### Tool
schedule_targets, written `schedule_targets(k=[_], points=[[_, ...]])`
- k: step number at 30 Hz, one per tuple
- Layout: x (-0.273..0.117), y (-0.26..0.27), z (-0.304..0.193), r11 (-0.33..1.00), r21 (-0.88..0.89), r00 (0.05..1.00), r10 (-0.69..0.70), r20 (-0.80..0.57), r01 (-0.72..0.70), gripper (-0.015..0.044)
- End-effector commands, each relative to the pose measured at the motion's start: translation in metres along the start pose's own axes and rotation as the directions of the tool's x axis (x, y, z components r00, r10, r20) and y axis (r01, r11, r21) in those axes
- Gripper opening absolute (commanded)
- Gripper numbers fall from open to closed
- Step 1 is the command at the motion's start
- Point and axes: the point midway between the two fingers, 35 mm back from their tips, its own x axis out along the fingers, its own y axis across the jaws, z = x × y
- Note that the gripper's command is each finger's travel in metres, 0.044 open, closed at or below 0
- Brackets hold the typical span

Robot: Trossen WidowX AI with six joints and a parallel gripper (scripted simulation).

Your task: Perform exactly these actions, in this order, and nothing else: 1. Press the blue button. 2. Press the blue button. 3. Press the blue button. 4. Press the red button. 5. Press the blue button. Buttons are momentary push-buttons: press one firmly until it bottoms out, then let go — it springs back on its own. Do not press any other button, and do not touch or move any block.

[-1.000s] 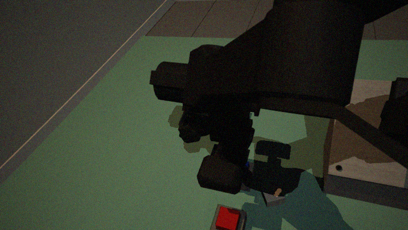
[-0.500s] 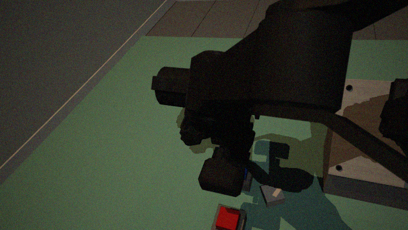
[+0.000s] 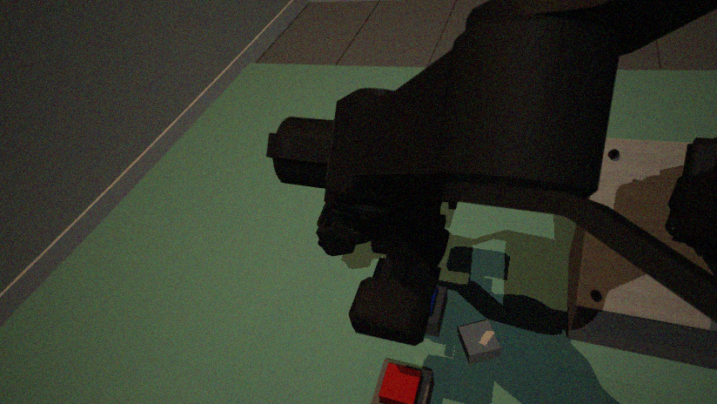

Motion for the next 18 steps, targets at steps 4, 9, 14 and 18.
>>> schedule_targets(k=[4,9,14,18], points=[[-0.03,-0.001,-0.002,1.0,0.008,1.0,0.0,-0.006,0.0,0.002],[-0.03,-0.001,-0.002,1.0,0.008,1.0,0.0,-0.006,0.0,0.002],[-0.025,-0.001,-0.002,1.0,0.008,1.0,0.0,-0.006,0.0,0.002],[-0.018,-0.001,-0.001,1.0,0.008,1.0,0.0,-0.006,0.0,0.002]])
